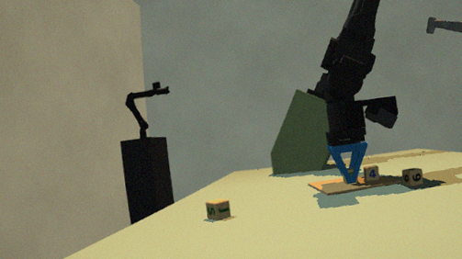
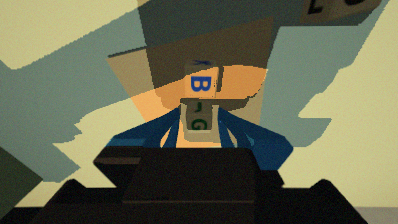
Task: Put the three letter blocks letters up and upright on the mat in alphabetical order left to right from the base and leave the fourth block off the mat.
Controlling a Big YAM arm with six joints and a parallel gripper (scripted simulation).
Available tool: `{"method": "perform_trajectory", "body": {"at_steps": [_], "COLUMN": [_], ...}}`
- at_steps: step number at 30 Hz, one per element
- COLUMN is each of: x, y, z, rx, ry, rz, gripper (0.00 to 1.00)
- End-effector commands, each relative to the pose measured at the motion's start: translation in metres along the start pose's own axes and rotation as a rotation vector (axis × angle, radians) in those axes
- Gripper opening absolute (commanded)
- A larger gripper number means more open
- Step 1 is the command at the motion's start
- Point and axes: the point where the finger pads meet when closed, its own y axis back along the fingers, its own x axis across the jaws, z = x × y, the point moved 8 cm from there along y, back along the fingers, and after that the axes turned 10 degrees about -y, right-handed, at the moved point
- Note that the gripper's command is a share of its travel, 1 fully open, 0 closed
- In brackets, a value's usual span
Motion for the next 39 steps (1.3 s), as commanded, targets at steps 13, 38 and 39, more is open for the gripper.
{"method": "perform_trajectory", "body": {"at_steps": [13, 38, 39], "x": [-0.006, -0.007, -0.007], "y": [0.025, 0.055, 0.055], "z": [-0.001, -0.001, -0.001], "rx": [-0.004, -0.005, -0.005], "ry": [0.0, 0.003, 0.003], "rz": [-0.026, -0.03, -0.03], "gripper": [0.47, 0.47, 0.47]}}
